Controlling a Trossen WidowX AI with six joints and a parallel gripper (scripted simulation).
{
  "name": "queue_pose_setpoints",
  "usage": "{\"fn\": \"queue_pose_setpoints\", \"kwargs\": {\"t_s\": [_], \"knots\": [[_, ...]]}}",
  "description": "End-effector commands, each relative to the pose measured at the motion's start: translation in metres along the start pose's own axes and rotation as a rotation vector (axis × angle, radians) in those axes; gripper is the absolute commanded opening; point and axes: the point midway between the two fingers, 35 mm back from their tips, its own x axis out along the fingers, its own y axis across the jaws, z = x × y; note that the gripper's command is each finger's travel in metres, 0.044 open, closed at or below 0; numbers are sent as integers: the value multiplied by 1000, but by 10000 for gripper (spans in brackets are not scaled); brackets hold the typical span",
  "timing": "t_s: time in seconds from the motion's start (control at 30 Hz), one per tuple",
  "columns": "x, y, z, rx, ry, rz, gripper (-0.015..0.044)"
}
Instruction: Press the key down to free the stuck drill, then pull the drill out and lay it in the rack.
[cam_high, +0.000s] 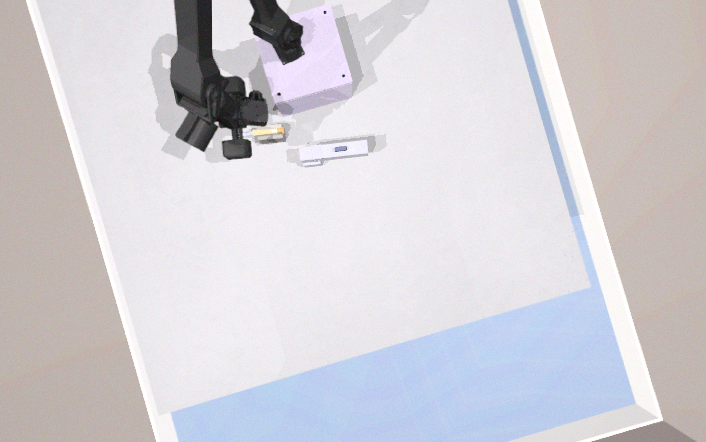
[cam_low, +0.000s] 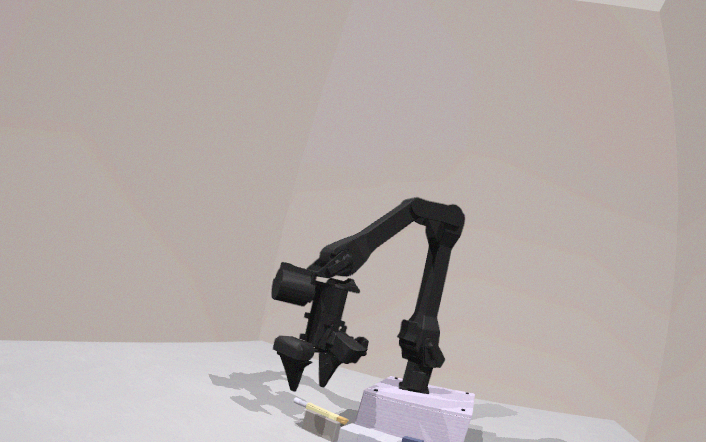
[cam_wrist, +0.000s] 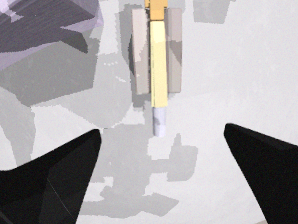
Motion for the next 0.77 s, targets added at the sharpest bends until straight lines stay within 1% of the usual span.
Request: {"fn": "queue_pose_setpoints", "kwargs": {"t_s": [0.0,0.17,0.33,0.53,0.73], "knots": [[-9,-16,-13,7,36,-48,440],[-60,-72,-61,32,180,-236,440],[-125,-115,-106,57,329,-420,440],[-214,-150,-148,79,508,-630,440],[-317,-171,-175,97,688,-845,440]]}}
